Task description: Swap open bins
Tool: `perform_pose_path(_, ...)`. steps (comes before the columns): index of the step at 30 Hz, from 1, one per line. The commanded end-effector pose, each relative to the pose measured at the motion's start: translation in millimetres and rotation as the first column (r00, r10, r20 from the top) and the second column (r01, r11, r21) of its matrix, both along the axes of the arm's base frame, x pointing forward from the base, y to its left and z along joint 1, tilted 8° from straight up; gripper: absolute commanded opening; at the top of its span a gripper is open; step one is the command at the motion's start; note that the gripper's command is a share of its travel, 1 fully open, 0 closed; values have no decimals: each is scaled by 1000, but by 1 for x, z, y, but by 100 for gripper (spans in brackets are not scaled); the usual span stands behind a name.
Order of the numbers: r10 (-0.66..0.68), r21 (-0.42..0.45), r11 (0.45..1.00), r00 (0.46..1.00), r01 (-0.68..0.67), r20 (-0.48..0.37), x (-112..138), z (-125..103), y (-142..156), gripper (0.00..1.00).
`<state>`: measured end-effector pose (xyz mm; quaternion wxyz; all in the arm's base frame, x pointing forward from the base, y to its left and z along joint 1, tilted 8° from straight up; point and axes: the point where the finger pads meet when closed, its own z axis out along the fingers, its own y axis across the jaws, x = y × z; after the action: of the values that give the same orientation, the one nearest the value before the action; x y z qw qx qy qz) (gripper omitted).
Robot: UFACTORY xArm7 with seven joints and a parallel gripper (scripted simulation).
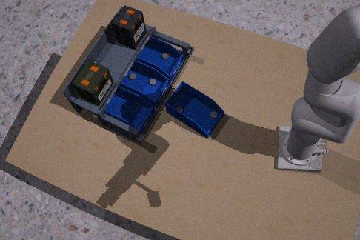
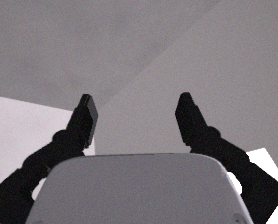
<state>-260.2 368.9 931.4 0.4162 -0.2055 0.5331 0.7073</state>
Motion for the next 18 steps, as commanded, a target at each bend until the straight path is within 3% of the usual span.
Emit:
perform_pose_path(1,-2,1,1000,1000,2,1,1,1,-1,100)
perform_pose_path(2,-2,1,1000,1000,2,1,1,1,-1,100)
perform_pose_path(3,-43,-23,999,999,43,12,18,-6,13,100)
perform_pose_path(12,-43,-23,999,999,43,12,18,-6,13,100)
perform_pose_path(14,-125,-73,989,992,127,35,53,-19,37,100)
perform_pose_path(18,-125,-73,989,992,127,35,53,-19,37,100)
